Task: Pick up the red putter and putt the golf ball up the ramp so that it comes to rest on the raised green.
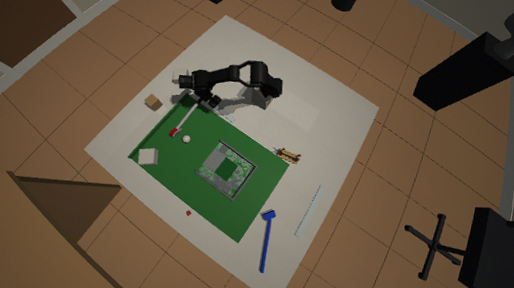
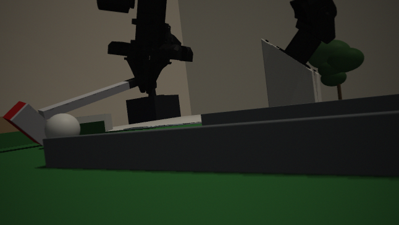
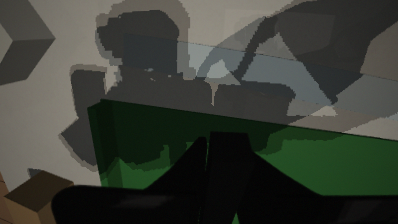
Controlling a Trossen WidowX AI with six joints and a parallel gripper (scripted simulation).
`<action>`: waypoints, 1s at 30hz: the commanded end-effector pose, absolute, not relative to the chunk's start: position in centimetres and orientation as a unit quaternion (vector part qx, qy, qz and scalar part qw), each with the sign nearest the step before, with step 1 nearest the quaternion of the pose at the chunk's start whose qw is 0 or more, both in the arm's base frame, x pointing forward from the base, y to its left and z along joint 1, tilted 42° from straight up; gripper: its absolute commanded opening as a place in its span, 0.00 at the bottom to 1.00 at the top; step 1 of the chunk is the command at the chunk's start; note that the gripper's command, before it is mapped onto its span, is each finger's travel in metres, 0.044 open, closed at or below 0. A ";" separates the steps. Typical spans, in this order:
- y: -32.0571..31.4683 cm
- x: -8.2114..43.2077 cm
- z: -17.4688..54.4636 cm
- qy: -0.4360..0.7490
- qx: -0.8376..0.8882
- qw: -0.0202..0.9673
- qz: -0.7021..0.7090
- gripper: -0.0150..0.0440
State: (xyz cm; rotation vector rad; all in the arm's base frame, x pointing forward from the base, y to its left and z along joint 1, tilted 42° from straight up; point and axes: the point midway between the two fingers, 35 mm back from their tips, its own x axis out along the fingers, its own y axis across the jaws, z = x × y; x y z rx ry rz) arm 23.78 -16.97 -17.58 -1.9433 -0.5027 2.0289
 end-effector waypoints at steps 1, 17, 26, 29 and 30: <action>-13.9 24.5 -14.5 -0.177 -0.675 0.141 0.702 0.25; -7.3 23.7 -7.9 -0.180 -0.674 0.143 0.702 0.25; -9.5 23.9 -3.3 -0.180 -0.674 0.143 0.702 0.25; -9.5 23.9 -3.3 -0.180 -0.674 0.143 0.702 0.25; -9.1 23.8 -4.1 -0.180 -0.673 0.145 0.703 0.25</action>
